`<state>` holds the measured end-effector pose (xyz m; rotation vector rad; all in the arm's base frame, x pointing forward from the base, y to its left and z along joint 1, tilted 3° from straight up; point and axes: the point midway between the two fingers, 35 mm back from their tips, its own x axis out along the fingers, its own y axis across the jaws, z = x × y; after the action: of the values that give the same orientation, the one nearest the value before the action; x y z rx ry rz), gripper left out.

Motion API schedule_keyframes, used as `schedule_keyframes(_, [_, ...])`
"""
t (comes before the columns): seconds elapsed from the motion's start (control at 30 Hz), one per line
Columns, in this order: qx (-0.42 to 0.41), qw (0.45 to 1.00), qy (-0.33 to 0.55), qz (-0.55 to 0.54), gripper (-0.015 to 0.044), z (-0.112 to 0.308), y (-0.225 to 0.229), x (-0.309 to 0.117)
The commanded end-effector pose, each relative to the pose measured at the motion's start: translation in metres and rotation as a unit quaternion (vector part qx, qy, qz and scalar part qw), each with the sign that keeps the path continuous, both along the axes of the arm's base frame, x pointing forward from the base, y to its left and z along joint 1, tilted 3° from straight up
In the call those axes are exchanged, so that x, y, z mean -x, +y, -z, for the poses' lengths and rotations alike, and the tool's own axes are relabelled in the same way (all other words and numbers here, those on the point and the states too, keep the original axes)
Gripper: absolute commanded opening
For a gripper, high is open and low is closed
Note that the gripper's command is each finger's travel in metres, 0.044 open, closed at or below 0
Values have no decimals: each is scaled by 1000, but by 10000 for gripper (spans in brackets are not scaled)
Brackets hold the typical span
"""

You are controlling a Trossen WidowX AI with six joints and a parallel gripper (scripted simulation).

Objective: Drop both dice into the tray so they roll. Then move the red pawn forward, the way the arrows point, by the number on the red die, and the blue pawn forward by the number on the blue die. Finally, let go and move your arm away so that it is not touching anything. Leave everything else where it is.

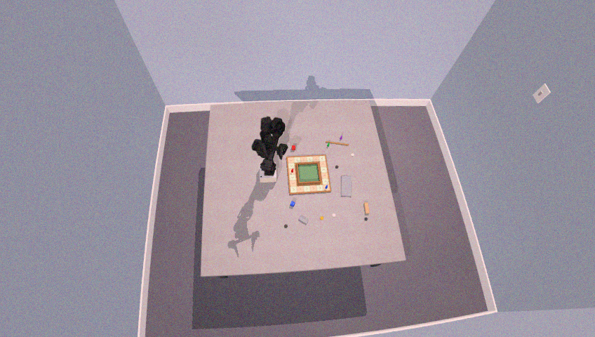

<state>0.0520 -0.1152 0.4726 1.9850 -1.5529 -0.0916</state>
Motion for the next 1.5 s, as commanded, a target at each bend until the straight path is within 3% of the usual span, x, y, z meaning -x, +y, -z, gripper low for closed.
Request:
schedule_keyframes(0.0, [-2, 1000, 1, -3, 374, 1, -1, 0])
schedule_keyframes(0.13, [-37, 997, 37, -55, 275, 15, -26, -12])
schedule_keyframes(0.43, [-102, 956, 177, -212, 275, 67, -66, -83])
schedule_keyframes(0.7, [-102, 864, 338, -360, 275, 129, -48, -172])
schedule_keyframes(0.97, [-40, 706, 499, -502, 275, 202, 25, -248])
schedule_keyframes(1.13, [17, 617, 552, -561, 275, 234, 71, -265])
schedule_keyframes(1.47, [195, 316, 664, -649, 275, 327, 210, -261])
